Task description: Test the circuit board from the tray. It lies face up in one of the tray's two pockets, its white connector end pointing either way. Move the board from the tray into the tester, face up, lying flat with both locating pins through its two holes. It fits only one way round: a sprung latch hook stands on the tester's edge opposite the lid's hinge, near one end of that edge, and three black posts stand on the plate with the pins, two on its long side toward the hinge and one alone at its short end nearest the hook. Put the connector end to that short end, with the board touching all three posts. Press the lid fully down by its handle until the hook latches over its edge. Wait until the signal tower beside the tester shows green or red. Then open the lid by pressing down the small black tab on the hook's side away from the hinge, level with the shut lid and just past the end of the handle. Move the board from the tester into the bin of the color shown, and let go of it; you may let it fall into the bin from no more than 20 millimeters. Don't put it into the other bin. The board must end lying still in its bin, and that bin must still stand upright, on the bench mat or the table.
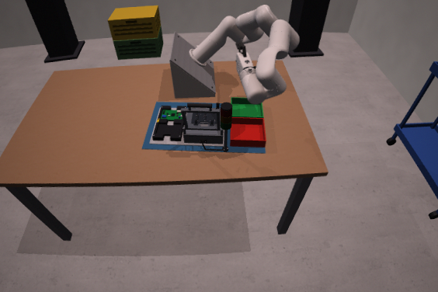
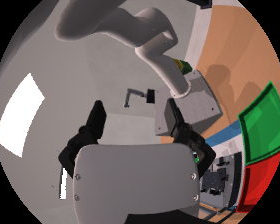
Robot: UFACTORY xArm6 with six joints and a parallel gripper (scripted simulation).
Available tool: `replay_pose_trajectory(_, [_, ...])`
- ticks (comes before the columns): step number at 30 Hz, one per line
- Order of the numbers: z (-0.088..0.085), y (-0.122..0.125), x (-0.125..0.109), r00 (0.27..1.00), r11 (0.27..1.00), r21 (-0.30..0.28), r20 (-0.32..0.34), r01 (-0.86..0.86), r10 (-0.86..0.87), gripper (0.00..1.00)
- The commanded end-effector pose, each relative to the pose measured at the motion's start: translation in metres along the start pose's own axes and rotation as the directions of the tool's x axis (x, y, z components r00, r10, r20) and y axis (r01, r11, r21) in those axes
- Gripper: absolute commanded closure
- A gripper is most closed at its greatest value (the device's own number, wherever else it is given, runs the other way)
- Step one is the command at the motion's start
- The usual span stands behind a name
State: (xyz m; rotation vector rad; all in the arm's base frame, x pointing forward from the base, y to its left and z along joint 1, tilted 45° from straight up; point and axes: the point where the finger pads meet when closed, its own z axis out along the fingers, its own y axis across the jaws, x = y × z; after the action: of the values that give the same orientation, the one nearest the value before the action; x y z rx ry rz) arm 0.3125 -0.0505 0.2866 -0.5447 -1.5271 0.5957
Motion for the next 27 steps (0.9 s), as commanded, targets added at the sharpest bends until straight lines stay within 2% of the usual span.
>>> replay_pose_trajectory(1, [0.0, -0.001, 0.0, 1.0, 1.0, -0.003, 0.001, -0.001, 0.001, 0.0])
replay_pose_trajectory(19, [0.0, -0.001, -0.001, 1.0, 1.0, -0.008, 0.001, 0.002, -0.002, 0.0])
replay_pose_trajectory(21, [0.001, 0.001, -0.01, 1.0, 0.999, -0.039, 0.001, 0.014, -0.014, 0.0])
replay_pose_trajectory(23, [0.003, 0.004, -0.028, 0.999, 0.993, -0.112, 0.002, 0.04, -0.04, 0.0])
replay_pose_trajectory(24, [0.004, 0.007, -0.041, 0.998, 0.984, -0.167, 0.004, 0.056, -0.056, 0.0])
replay_pose_trajectory(27, [0.005, 0.011, -0.06, 0.997, 0.965, -0.249, 0.007, 0.076, -0.077, 0.0])
